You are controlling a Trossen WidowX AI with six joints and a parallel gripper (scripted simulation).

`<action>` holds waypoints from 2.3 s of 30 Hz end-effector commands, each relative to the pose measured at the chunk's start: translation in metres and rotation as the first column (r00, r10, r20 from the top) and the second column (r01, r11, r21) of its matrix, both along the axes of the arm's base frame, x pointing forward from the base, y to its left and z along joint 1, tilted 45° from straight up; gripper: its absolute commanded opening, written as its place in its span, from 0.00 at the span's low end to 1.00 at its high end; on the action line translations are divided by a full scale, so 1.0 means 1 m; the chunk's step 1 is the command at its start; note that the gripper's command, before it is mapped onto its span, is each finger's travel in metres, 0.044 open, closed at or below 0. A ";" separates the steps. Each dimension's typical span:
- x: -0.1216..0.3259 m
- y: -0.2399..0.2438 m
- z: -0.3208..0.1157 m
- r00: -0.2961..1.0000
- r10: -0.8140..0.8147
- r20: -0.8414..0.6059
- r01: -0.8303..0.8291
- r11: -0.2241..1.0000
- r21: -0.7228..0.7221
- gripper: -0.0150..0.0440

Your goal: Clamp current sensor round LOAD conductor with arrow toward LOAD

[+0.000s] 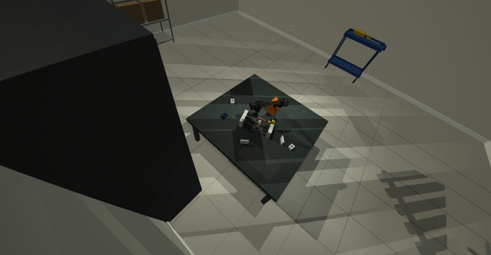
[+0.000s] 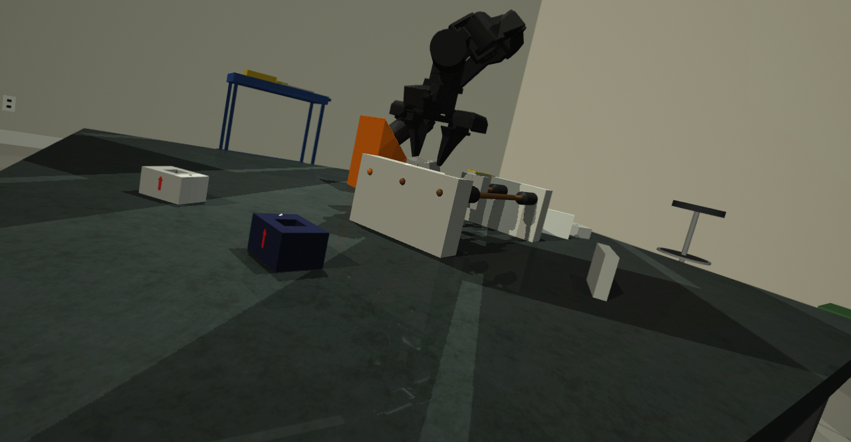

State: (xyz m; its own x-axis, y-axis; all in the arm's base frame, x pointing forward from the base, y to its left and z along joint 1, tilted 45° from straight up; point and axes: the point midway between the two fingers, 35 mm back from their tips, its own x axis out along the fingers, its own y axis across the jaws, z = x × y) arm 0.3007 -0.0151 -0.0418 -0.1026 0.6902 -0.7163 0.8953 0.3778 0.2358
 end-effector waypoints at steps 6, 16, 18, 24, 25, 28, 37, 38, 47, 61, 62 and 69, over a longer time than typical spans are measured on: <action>0.001 -0.001 0.001 1.000 -0.001 0.003 0.001 1.000 -0.001 0.25; 0.001 -0.001 0.001 1.000 -0.001 0.003 0.001 1.000 -0.001 0.25; 0.001 -0.001 0.001 1.000 -0.001 0.003 0.001 1.000 -0.001 0.25; 0.001 -0.001 0.001 1.000 -0.001 0.003 0.001 1.000 -0.001 0.52; 0.001 -0.001 0.001 1.000 -0.001 0.003 0.001 1.000 -0.001 0.57; 0.001 -0.001 0.001 1.000 -0.001 0.003 0.001 1.000 -0.001 0.70; 0.001 -0.001 0.001 1.000 -0.001 0.003 0.001 1.000 -0.001 1.00; 0.001 -0.001 0.001 1.000 -0.001 0.003 0.001 1.000 -0.001 1.00; -0.002 0.021 -0.029 1.000 -0.020 0.010 0.020 1.000 0.011 1.00; -0.003 0.032 -0.039 1.000 -0.020 0.010 0.020 1.000 0.011 1.00; -0.003 0.033 -0.041 1.000 -0.020 0.010 0.020 1.000 0.011 1.00; -0.004 0.041 -0.048 1.000 -0.020 0.010 0.020 1.000 0.012 1.00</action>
